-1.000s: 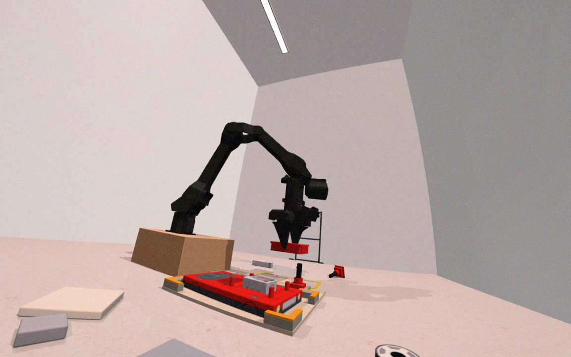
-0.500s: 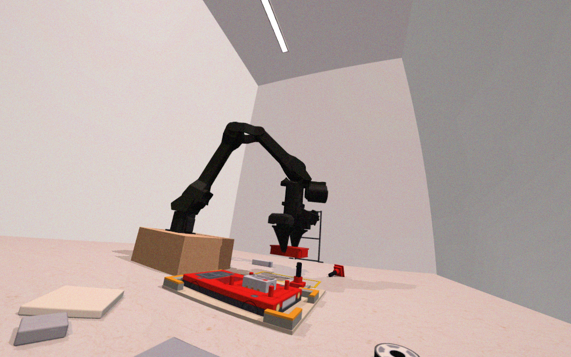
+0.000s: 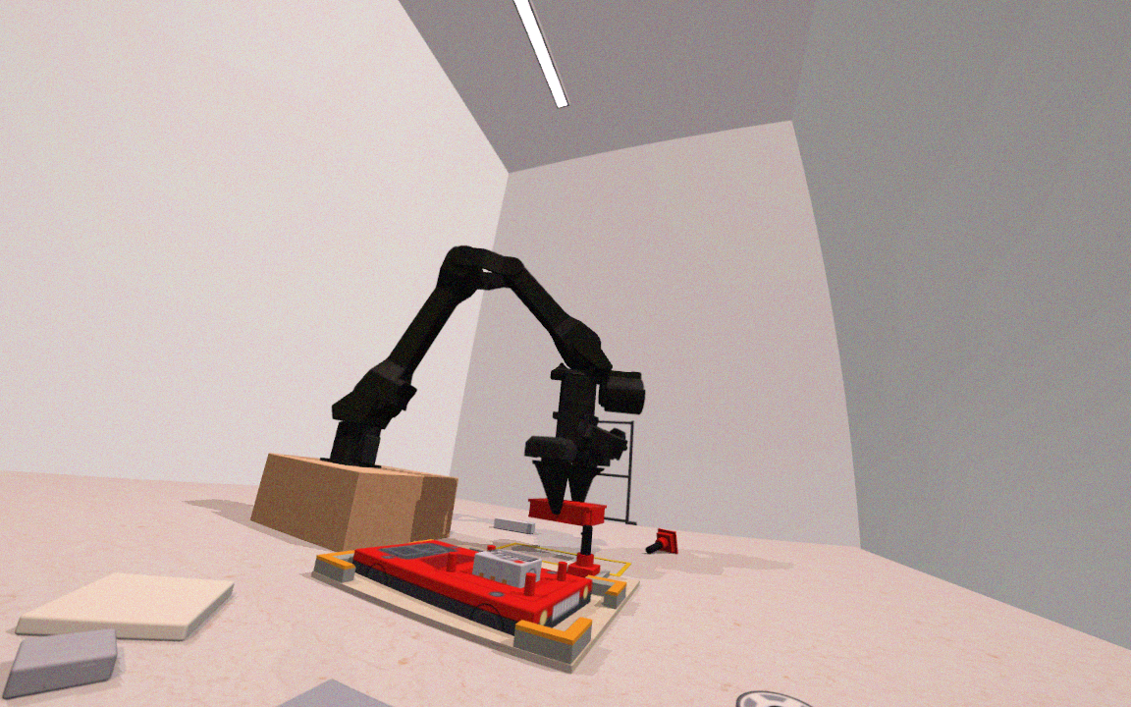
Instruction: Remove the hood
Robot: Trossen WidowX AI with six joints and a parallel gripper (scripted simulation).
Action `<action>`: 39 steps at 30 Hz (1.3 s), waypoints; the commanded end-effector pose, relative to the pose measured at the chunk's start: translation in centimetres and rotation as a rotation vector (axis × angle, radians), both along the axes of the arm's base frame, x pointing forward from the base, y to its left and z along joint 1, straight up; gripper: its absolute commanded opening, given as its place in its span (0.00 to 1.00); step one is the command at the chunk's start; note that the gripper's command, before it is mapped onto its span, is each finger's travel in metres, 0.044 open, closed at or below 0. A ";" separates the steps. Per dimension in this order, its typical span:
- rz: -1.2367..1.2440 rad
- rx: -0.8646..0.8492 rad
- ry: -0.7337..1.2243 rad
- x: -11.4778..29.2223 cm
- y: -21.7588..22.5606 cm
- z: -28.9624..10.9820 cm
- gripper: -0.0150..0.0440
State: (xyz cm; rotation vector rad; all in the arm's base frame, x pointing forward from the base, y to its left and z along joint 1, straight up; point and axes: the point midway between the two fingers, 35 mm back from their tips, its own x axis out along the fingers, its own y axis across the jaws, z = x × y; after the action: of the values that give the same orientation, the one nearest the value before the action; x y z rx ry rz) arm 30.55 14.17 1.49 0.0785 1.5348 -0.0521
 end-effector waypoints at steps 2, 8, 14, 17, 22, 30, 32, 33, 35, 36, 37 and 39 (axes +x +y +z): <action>-0.003 -0.003 0.002 -0.1 -0.1 -0.5 0.25; -0.003 -0.003 0.002 -0.1 -0.1 -1.0 0.25; -0.003 -0.003 0.002 -0.1 -0.1 -1.5 0.25; -0.003 -0.003 0.002 -0.1 -0.1 -1.8 0.25; -0.003 -0.003 0.002 -0.1 -0.1 -2.2 0.25; -0.003 -0.003 0.002 -0.2 -0.1 -2.8 0.25; -0.003 -0.003 0.002 -0.2 -0.1 -3.0 0.25; -0.003 -0.003 0.002 -0.2 -0.1 -3.1 0.25; -0.003 -0.003 0.002 -0.2 -0.2 -3.2 0.25; -0.003 -0.003 0.002 -0.2 -0.2 -3.3 0.25; -0.003 -0.003 0.002 -0.2 -0.2 -3.3 0.25; -0.003 -0.003 0.002 -0.2 -0.2 -3.4 0.25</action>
State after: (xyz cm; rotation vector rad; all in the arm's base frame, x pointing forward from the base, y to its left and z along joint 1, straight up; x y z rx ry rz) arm 30.38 14.09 -1.67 0.0780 1.5362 -0.0527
